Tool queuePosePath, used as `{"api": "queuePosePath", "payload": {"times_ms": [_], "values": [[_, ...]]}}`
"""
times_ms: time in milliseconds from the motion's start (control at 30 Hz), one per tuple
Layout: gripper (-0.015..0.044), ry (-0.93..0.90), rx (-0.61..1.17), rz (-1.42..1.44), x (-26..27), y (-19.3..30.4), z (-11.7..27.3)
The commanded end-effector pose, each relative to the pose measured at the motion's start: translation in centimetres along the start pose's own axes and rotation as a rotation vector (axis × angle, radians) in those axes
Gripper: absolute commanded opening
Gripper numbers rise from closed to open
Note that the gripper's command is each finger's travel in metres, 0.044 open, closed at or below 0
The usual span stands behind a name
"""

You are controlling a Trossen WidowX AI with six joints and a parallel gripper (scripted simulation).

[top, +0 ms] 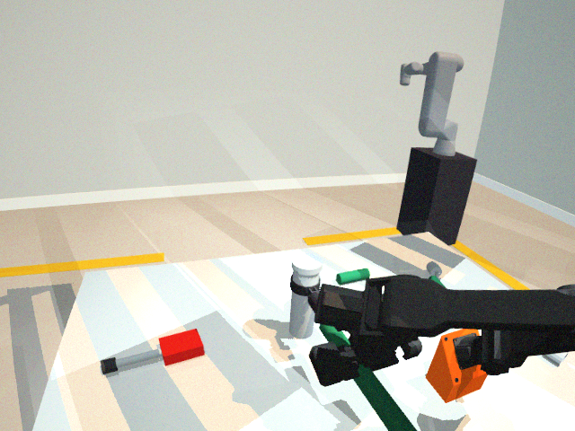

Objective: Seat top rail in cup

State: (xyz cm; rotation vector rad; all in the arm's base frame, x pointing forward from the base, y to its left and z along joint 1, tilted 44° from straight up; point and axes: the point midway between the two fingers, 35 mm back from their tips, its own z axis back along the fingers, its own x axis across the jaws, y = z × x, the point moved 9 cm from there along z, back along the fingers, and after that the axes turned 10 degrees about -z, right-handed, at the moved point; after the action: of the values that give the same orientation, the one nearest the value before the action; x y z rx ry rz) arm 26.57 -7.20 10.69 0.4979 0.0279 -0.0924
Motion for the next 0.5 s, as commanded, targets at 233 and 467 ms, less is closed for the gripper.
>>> {"api": "queuePosePath", "payload": {"times_ms": [233,467], "values": [[0.0,-0.01,-0.034,-0.004,-0.08,-0.19,1.04],[0.0,-0.01,-0.034,-0.004,-0.07,-0.21,1.08]]}}
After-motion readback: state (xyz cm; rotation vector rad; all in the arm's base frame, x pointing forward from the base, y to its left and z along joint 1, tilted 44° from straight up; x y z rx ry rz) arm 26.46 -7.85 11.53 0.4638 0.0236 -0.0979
